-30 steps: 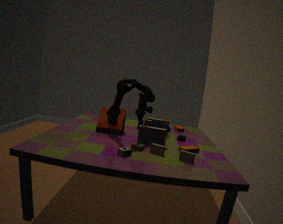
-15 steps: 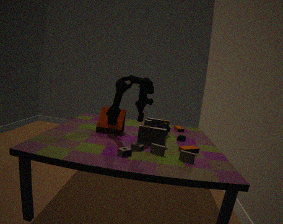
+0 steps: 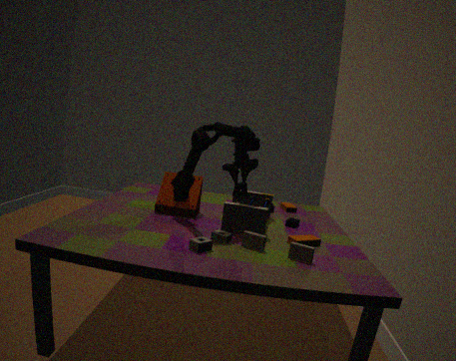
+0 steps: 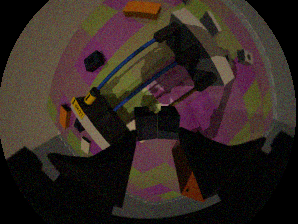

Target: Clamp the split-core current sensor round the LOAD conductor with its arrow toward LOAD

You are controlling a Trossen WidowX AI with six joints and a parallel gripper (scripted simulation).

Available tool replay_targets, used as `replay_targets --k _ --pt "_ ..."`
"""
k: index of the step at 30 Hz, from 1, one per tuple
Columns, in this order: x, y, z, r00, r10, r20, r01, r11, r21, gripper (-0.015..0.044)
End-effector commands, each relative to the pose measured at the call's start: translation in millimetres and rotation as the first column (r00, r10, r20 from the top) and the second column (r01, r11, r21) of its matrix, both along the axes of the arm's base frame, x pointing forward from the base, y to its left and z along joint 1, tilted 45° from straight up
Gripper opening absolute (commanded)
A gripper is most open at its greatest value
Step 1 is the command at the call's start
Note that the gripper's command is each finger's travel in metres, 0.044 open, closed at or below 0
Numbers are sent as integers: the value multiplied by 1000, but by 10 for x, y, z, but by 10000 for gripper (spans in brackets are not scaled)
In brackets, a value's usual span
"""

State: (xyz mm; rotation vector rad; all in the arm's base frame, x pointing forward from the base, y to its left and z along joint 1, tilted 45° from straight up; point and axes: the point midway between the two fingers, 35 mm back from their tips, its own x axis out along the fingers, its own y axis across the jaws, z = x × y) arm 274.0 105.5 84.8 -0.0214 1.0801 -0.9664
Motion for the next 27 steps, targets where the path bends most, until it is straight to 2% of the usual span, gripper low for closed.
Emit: replay_targets --k 1,7,16,27 --pt "277 -21 12 972 -142 189 137 990 40 0" --pt "611 -84 48 855 -324 404 294 946 135 0" --pt "1058 -230 126 564 -542 623 445 835 323 0" --pt "1085 -269 91 557 -546 626 447 832 328 0"
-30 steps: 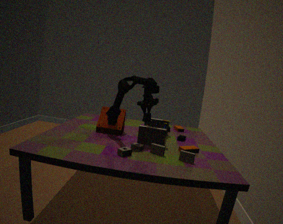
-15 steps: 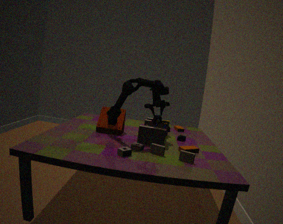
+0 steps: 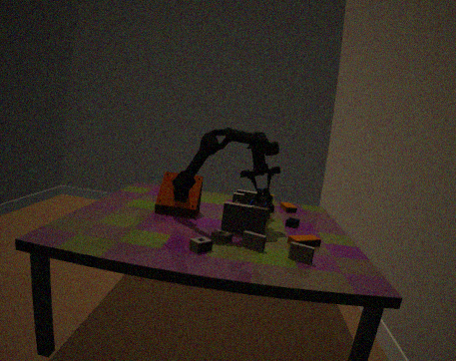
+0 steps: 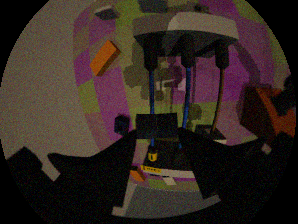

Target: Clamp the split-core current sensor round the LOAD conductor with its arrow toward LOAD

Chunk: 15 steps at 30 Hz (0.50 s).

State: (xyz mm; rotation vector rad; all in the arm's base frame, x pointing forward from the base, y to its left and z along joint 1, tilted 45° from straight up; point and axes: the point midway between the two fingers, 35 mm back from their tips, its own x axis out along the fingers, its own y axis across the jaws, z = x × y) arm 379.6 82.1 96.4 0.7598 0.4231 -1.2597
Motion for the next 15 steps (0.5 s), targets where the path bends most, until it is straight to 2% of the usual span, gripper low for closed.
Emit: replay_targets --k 1,15 --pt "34 -46 -35 1000 -8 12 8 1000 -5 0" --pt "103 -201 -184 1000 -8 13 8 1000 -5 0"
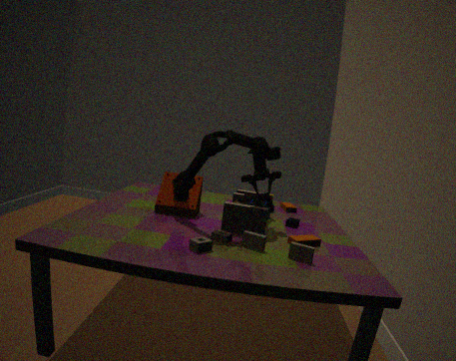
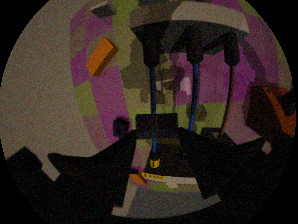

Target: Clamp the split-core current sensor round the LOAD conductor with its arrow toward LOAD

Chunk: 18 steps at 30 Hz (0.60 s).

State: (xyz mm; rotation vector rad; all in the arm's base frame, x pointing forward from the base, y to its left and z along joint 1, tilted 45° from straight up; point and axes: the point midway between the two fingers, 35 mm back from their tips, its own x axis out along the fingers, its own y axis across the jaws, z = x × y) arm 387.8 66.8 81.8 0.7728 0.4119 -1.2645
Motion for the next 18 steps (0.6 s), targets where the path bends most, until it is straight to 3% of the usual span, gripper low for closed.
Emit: replay_targets --k 1,18 --pt "25 -59 -48 1000 3 1 -3 1000 -8 0" --pt "66 -186 -162 1000 0 2 0 1000 -2 0"
